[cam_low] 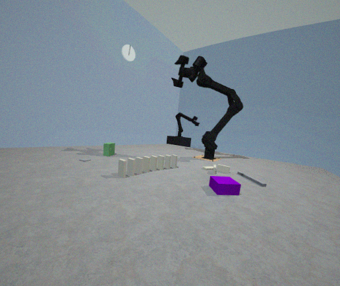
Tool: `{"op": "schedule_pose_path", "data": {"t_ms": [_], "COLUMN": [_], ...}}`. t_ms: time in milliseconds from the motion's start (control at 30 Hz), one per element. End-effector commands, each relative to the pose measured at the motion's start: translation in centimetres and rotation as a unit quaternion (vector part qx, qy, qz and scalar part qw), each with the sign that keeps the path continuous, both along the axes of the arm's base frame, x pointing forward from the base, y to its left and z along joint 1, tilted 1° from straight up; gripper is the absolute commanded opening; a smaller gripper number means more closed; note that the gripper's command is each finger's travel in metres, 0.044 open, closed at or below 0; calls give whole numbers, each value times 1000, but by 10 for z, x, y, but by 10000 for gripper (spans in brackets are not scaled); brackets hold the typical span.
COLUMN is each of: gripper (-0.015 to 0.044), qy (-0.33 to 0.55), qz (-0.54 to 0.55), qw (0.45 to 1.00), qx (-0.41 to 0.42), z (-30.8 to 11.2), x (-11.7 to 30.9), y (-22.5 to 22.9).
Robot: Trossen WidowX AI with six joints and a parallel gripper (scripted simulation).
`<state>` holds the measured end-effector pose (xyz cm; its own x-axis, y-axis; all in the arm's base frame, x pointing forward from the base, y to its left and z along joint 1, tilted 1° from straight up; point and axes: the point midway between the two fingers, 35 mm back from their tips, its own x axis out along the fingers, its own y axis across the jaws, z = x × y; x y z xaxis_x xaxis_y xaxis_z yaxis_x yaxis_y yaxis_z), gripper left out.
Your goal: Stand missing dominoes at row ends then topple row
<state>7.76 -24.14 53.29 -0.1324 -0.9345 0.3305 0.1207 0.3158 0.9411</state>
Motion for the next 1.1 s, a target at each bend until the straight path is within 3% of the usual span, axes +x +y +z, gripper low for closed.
{"op": "schedule_pose_path", "data": {"t_ms": [0,267,500,800,1067], "gripper": [440,440,440,440,440], "qy": [113,312,467,657,769], "qz": [79,203,321,466,552], "qw": [989,925,819,590,324], "qx": [42,78,88,56,-5], "z": [-23,-73,-131,-225,-310], "x": [62,152,230,298,298], "y": [-8,17,60,163,274]}}
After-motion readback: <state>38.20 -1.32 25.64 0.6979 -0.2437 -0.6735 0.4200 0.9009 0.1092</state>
